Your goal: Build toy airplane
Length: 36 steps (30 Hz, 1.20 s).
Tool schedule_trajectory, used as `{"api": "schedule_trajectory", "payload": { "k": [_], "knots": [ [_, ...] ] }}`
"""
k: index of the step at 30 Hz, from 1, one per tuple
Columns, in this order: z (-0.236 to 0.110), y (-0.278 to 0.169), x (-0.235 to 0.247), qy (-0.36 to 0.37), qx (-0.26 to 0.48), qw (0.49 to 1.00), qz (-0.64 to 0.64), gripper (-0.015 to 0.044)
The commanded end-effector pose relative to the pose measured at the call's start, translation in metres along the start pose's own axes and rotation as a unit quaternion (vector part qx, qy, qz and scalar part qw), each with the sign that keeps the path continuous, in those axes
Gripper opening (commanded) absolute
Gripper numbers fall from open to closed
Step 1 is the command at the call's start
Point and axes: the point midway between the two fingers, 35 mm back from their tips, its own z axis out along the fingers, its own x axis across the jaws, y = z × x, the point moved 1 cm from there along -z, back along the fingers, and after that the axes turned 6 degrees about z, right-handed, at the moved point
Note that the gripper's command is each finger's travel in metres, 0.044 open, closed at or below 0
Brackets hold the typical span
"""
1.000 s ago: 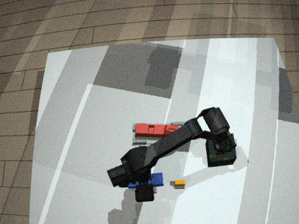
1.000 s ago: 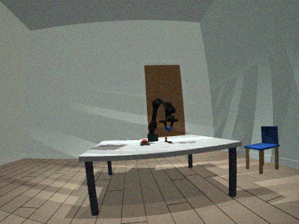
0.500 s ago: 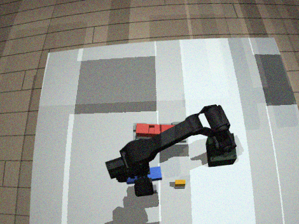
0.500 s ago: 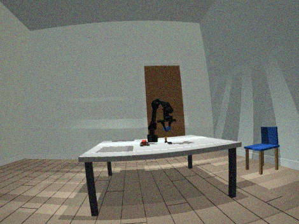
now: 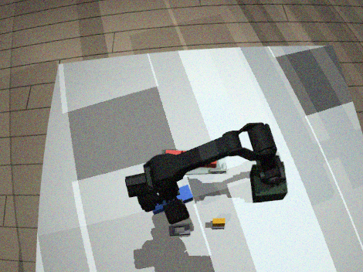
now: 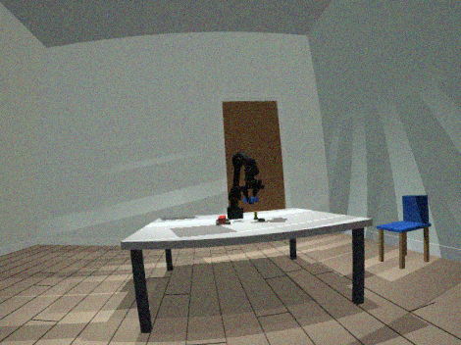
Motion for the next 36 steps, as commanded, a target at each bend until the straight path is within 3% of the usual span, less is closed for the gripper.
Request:
{"api": "schedule_trajectory", "payload": {
  "k": [1, 36],
  "knots": [
    [0.004, -0.003, -0.013, 0.000, 0.003, 0.999, -0.035, 0.0000],
    [0.025, -0.040, -0.121, -0.002, 0.007, 0.940, -0.342, 0.0000]
  ]
}}
